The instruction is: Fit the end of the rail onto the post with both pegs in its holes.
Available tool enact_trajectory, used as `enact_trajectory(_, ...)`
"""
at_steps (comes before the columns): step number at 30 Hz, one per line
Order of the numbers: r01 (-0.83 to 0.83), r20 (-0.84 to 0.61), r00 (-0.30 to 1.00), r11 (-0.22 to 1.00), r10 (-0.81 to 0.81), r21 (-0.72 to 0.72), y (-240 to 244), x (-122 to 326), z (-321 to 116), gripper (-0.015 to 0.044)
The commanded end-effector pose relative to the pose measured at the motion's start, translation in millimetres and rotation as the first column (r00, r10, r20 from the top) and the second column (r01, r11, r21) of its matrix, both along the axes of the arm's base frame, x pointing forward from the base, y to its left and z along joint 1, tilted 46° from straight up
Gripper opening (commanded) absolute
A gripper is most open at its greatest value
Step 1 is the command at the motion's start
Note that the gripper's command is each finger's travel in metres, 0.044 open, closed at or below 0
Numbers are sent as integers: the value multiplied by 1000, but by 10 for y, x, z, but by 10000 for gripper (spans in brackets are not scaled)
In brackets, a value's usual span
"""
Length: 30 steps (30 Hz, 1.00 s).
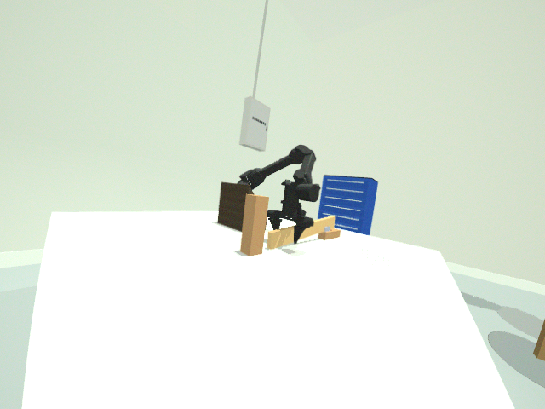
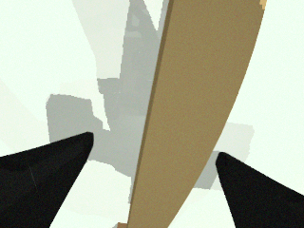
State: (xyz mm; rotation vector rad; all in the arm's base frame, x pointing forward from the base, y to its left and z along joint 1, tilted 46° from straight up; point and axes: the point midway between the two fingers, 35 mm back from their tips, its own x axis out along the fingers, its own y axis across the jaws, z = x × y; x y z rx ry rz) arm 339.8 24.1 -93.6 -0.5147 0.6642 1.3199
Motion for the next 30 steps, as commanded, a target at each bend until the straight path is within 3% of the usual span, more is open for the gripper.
enact_trajectory(1, 6, -9, 1000, 1000, -6, 9, 23, -21, -22, 387)
enact_trajectory(13, 6, -9, 1000, 1000, -6, 9, 23, -21, -22, 73)
enact_trajectory(21, 6, -9, 1000, 1000, -6, 9, 23, -21, -22, 0)
enact_trajectory(30, 6, -9, 1000, 1000, -6, 9, 23, -21, -22, 0)
